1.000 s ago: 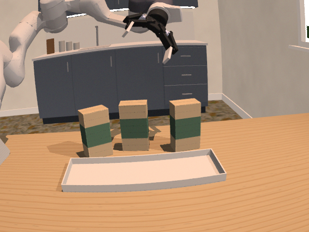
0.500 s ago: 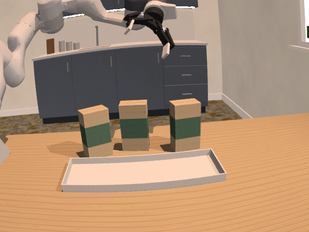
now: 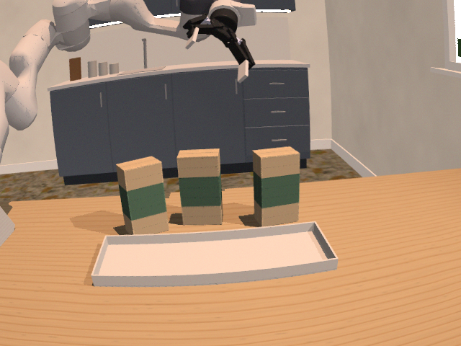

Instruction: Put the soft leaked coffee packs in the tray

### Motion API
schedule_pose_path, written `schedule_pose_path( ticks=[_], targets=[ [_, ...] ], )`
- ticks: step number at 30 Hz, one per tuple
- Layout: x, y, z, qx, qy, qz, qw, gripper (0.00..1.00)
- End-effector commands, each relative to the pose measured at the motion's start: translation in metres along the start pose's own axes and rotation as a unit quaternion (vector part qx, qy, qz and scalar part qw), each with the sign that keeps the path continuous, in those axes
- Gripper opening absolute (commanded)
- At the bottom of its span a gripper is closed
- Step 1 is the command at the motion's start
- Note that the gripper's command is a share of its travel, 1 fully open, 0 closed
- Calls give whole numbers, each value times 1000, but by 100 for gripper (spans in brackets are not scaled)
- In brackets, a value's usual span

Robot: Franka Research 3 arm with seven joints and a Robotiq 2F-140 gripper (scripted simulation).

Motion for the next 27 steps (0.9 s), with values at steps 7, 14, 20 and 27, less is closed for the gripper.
schedule_pose_path(
  ticks=[7, 14, 20, 27],
  targets=[
    [3, 1, -2, 3, -9, 12, 1000, 100],
    [26, 6, 38, -25, -7, 32, 999, 100],
    [26, 6, 38, -25, -7, 32, 999, 100],
    [26, 6, 38, -25, -7, 32, 999, 100]
  ],
)
Point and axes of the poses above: the point where the finger pads meet when closed, its own z axis back along the fingers, its own y axis across the jaws, x = y × z, the point moved 8 cm from there along z, back along the fingers, and after that the axes turned 10 degrees about -z, right-handed, at the moved point
